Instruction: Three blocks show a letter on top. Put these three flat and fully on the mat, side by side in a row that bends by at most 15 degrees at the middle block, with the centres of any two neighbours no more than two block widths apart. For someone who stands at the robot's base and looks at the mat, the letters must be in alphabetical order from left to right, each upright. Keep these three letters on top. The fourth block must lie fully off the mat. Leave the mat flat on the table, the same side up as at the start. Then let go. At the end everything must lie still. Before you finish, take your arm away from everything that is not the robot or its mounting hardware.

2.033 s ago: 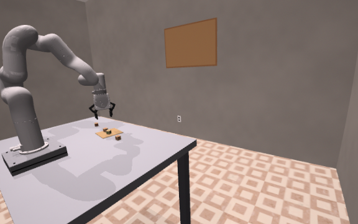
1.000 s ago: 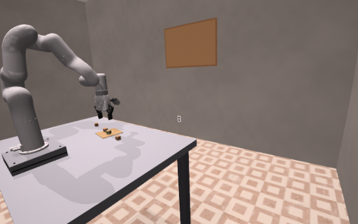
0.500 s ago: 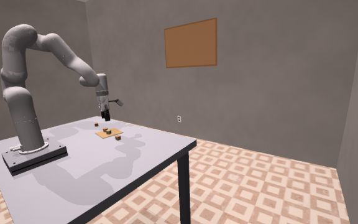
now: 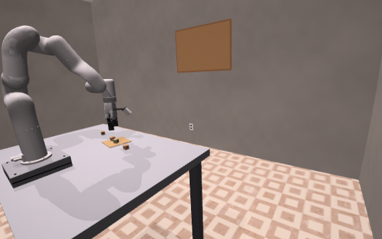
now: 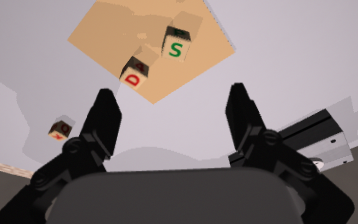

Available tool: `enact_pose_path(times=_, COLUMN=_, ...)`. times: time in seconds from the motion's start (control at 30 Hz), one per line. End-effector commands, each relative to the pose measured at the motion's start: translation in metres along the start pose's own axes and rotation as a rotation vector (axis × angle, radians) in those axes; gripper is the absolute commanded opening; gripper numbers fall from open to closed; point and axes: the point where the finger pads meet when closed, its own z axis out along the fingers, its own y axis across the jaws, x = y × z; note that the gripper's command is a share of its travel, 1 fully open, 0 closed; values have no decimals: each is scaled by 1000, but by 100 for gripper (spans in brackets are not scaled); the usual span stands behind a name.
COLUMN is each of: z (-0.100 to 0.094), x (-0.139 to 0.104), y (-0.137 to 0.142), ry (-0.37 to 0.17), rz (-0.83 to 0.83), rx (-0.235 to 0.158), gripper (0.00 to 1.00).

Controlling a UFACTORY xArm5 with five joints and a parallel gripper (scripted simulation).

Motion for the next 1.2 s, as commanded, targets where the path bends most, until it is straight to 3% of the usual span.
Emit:
enact_pose_path(times=0.0, z=-1, x=2, y=2, ry=2, rz=139, rx=3, gripper=100)
enact_pose_path(times=0.23, z=0, x=4, y=5, ry=2, rz=305, rx=3, gripper=100)
enact_pose_path(times=0.5, z=0, x=4, y=6, ry=2, rz=332, rx=3, gripper=100)
enact_pose_path(times=0.53, z=0, x=4, y=6, ry=2, rz=332, rx=3, gripper=63)
enact_pose_path(times=1.17, z=0, x=4, y=6, ry=2, rz=332, rx=3, gripper=63)
